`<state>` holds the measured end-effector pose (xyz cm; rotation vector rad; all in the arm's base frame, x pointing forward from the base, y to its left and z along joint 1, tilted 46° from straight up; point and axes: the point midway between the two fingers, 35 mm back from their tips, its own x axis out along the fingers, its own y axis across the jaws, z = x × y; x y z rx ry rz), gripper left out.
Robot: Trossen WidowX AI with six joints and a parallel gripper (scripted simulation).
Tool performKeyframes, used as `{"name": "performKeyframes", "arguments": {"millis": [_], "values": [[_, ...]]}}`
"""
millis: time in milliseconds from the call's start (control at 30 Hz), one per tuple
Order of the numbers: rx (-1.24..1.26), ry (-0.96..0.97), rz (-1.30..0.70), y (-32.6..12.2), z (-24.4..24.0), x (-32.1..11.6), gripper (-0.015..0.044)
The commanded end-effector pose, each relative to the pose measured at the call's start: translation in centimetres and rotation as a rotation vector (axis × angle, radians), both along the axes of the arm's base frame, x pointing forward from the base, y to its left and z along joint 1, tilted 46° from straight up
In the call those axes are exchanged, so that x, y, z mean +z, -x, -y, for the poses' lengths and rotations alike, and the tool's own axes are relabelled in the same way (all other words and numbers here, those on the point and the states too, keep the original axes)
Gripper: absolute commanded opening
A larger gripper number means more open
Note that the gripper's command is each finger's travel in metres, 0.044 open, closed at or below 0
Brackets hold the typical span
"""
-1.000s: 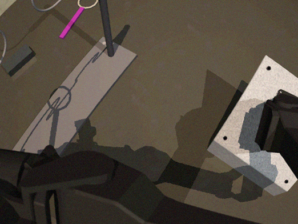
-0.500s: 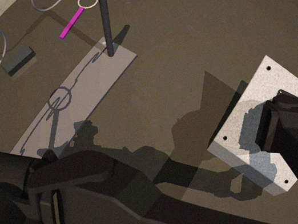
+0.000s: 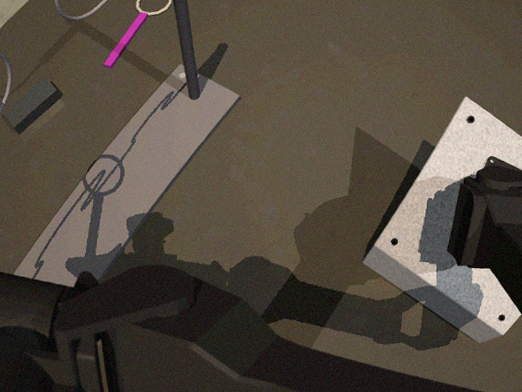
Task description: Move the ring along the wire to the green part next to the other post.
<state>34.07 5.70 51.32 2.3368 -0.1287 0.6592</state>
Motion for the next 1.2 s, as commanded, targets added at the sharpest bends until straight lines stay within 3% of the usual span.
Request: {"name": "performKeyframes", "arguments": {"millis": [0, 1167], "values": [[0.001, -0.061, 0.01, 0.0, 0.2, 0.1, -0.015], [0.028, -0.476, 0.08, 0.3, 1.5, 0.8, -0.015]]}}
